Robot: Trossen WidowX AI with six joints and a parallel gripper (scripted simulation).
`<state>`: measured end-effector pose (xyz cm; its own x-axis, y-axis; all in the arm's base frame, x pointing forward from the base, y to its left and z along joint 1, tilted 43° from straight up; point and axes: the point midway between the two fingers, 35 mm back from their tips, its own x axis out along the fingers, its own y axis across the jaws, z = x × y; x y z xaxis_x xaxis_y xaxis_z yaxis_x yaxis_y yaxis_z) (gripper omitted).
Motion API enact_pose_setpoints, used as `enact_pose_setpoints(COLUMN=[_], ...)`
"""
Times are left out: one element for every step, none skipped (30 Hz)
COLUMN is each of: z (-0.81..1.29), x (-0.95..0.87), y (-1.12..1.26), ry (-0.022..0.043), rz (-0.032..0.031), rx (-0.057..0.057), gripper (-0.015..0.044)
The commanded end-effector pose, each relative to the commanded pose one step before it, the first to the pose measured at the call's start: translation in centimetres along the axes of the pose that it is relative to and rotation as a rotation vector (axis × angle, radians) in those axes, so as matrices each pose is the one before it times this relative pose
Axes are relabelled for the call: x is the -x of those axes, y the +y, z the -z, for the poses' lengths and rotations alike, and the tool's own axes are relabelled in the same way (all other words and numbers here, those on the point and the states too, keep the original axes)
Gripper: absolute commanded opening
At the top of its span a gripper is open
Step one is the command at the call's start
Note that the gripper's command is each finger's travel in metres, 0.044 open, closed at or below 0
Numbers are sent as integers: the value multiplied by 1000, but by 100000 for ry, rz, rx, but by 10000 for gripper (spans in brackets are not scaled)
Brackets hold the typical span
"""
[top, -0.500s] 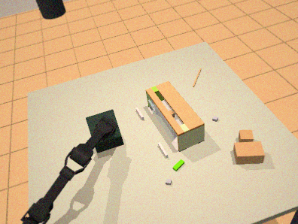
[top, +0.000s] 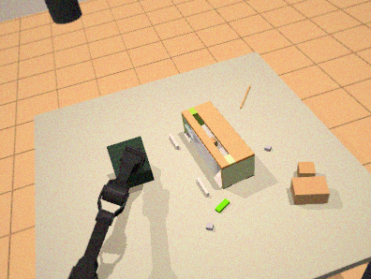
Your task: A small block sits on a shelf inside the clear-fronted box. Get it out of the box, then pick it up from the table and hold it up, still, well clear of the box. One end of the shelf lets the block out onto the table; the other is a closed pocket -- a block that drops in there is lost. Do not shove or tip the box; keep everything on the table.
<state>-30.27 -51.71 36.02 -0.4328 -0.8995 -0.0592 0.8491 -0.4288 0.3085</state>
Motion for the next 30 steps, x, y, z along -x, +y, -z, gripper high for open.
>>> enact_pose_setpoints(z=[20,48,39,31,22,25,167,163,153,143,133,123,114,104,104,195,397,473,476,463,445,521,616,603,588,689,772,777,757,739], x=[1048,204,205,207,209,218,200,202,206,209,212,215,218,221,205,136,70,89,105,119,130,94,91,102,112,120,118,134,154,166], y=[6271,1790,1782,1773,1764,1822,1781,1769,1760,1751,1742,1732,1723,1713,1615,1445,1369,1586,1633,1630,1610,1420,1483,1492,1493,1615,1590,1584,1599,1603], ry=[-826,-44,-57,-69,-81,-65,405,409,392,376,360,344,328,312,308,485,1070,1293,1319,1303,1272,1581,1921,1906,1887,2270,2635,2702,2662,2624], rz=[-9890,-2974,-2975,-2975,-2975,-3082,-2932,-2926,-2928,-2930,-2931,-2933,-2934,-2935,-2748,-2201,-1842,-2121,-2199,-2211,-2199,-1919,-2001,-2031,-2049,-2175,-2095,-2112,-2173,-2199], rx=[2382,502,475,448,421,417,521,513,501,490,478,466,454,443,412,387,569,712,771,810,839,984,1212,1281,1347,1587,1644,1668,1737,1842], gripper=[400,400,400,400,400,400,400,400,400,400,400,400,400,400,400,400,400,400,400,400,400,400,400,400,400,400,400,400,400,400])
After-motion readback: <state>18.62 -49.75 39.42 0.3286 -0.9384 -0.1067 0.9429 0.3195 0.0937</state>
